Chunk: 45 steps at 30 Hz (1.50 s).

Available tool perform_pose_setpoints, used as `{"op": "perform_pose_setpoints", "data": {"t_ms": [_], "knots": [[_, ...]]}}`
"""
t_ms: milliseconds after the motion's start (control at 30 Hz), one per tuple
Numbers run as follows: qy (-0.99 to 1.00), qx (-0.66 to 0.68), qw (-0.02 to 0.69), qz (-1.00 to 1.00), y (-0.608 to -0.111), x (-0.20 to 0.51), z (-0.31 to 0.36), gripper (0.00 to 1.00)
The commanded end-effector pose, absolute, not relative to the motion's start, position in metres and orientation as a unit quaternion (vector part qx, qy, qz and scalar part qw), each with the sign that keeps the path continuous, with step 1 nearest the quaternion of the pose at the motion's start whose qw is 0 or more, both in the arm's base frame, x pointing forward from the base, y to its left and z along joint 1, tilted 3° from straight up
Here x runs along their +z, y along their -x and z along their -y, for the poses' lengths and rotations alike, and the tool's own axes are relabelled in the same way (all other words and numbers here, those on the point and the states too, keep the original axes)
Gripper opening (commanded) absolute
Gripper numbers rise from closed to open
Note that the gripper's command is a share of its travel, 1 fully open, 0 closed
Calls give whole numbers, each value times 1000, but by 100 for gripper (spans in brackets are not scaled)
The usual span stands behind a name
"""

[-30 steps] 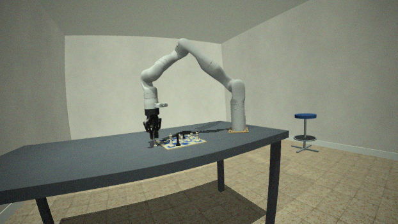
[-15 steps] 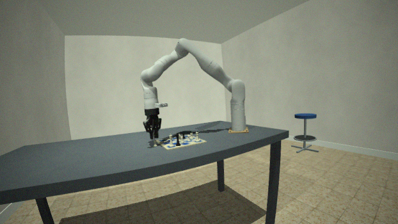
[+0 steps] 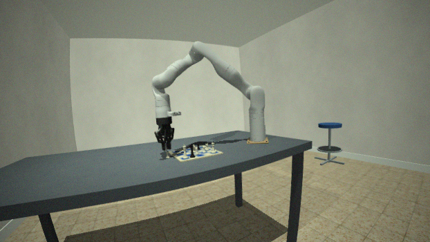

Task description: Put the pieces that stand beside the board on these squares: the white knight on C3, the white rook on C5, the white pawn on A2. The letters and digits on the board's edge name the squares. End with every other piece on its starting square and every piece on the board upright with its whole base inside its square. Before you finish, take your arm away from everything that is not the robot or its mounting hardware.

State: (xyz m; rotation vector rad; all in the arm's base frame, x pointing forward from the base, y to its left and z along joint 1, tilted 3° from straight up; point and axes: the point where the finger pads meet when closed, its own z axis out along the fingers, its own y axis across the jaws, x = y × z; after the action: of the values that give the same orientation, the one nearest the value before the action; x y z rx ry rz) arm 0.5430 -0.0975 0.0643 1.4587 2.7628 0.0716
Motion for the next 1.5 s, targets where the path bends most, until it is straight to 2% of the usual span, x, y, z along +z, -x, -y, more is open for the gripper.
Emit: {"op": "perform_pose_setpoints", "data": {"t_ms": [0,1467], "knots": [[-467,23,9,-884,-544,65,98,34],[-467,23,9,-884,-544,49,97,34]]}}
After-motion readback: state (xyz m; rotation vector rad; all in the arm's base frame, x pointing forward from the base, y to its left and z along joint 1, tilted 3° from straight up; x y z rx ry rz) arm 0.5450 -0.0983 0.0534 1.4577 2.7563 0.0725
